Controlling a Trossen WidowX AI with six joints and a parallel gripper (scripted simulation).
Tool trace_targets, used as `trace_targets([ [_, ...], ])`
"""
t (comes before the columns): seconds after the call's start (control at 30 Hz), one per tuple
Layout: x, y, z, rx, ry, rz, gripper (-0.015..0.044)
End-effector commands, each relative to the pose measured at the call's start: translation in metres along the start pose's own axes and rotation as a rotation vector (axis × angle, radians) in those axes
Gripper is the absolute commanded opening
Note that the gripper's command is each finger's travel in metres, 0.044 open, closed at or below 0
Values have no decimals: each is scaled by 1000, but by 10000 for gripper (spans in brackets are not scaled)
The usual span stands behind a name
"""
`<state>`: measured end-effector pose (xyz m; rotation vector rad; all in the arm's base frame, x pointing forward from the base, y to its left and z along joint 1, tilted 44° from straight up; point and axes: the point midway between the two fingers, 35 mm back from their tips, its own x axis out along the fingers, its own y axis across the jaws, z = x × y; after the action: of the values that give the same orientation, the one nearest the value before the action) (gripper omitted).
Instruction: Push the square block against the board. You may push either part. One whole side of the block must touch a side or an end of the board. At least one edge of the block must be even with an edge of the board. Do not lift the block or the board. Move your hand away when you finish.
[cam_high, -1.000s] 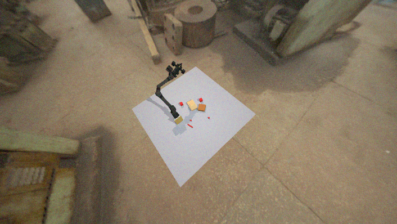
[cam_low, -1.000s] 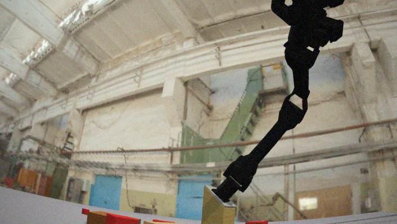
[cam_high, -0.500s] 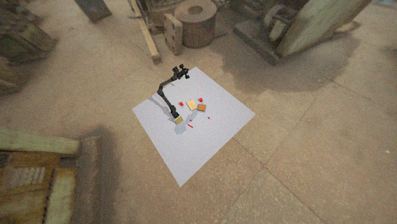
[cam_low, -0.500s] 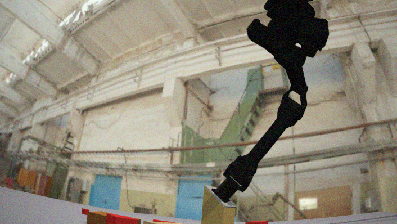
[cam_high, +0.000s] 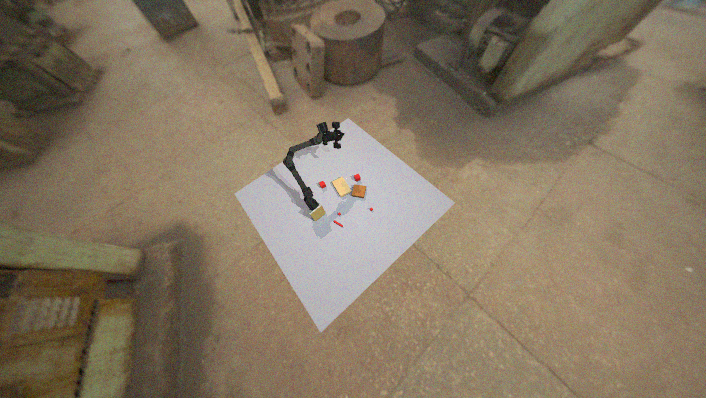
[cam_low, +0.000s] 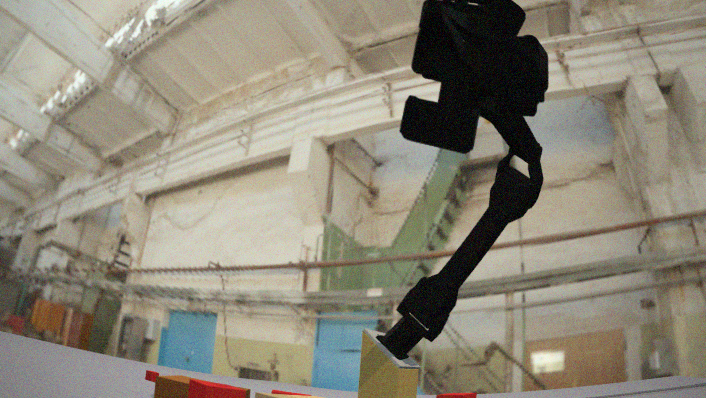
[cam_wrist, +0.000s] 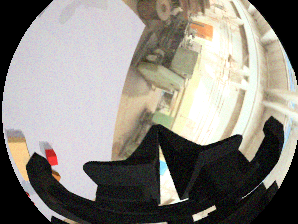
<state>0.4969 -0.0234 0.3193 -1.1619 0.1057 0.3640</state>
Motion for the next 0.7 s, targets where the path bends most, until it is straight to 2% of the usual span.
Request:
trace_targets([
  [0.0,11,29,-16,121,19,95,0],
  [0.67,24,130,-63,650,153,420,0],
])
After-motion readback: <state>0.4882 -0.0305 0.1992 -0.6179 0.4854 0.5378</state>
